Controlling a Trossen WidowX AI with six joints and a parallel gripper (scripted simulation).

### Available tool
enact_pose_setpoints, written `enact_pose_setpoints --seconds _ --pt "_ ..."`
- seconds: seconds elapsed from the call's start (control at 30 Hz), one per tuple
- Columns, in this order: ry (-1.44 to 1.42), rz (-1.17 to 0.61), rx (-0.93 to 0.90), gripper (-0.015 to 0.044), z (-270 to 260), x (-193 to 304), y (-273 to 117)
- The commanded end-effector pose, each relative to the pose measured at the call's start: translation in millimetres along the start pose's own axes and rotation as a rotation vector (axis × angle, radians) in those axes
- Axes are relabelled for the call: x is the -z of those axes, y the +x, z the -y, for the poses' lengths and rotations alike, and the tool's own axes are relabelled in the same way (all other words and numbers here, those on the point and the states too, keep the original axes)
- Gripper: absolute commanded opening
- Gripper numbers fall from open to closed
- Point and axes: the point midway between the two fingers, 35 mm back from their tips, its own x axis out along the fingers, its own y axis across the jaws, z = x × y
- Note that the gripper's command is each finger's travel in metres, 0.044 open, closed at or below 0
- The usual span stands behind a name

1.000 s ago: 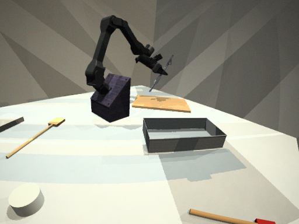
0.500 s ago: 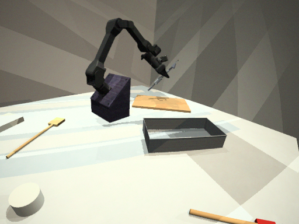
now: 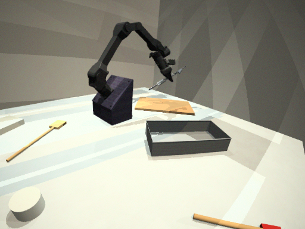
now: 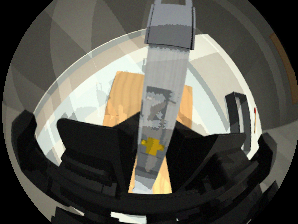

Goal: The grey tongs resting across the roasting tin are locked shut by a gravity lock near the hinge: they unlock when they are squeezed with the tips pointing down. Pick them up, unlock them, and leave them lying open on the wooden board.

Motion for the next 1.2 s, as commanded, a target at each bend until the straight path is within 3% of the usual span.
enact_pose_setpoints --seconds 0.0,1.17 --pt "0.013 -0.063 -0.008 -0.0150 0 -3 1" --pt "0.062 -0.552 -0.013 -0.0150 23 8 -5"
